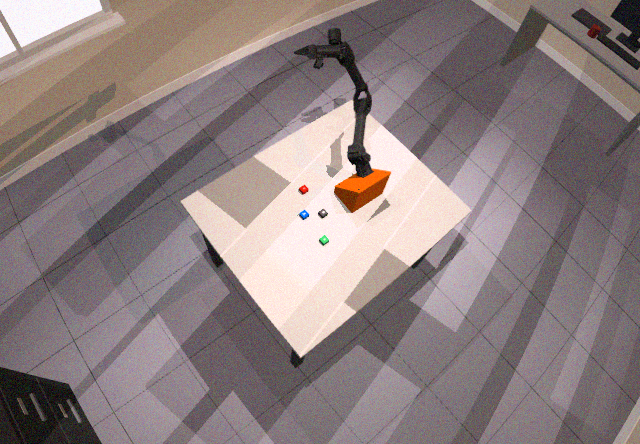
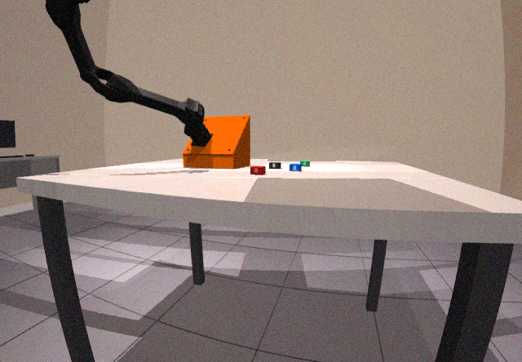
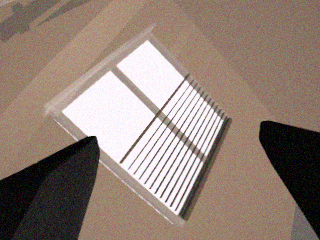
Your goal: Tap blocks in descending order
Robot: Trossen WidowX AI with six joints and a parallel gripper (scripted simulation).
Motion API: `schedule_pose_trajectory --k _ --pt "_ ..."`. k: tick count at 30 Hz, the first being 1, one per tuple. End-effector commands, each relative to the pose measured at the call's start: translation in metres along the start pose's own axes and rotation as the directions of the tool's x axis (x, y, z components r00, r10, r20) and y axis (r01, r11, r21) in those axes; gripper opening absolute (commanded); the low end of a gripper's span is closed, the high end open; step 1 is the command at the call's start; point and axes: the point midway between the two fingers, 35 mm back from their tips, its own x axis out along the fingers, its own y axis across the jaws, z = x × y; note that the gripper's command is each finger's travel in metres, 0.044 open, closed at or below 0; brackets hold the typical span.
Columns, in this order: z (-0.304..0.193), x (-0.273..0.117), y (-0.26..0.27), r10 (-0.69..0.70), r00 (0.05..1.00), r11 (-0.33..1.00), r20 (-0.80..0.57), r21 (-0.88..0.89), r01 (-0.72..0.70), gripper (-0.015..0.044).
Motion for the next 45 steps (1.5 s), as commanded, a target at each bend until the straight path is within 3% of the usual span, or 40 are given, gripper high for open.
schedule_pose_trajectory --k 1,4,9,15,21,25,28,32,37,42,45 --pt "0.002 0.002 -0.004 -0.006 1.0 1.0 0.008 -0.026 0.006 0.04" --pt "0.034 0.032 -0.06 -0.076 0.99 0.917 0.121 -0.382 0.117 0.04" --pt "0.069 0.052 -0.102 -0.102 0.968 0.737 0.23 -0.636 0.229 0.04" --pt "0.151 0.081 -0.165 -0.08 0.891 0.188 0.447 -0.871 0.454 0.04" --pt "0.241 0.094 -0.201 0.015 0.774 -0.402 0.632 -0.705 0.584 0.04" --pt "0.299 0.094 -0.211 0.101 0.679 -0.704 0.727 -0.43 0.565 0.04" --pt "0.343 0.089 -0.214 0.177 0.596 -0.859 0.783 -0.172 0.482 0.04" --pt "0.399 0.077 -0.209 0.291 0.475 -0.946 0.83 0.176 0.273 0.04" --pt "0.459 0.053 -0.192 0.442 0.315 -0.863 0.84 0.494 -0.105 0.04" --pt "0.508 0.022 -0.167 0.592 0.154 -0.63 0.791 0.574 -0.523 0.04" --pt "0.515 0.016 -0.162 0.618 0.126 -0.579 0.776 0.558 -0.595 0.04"
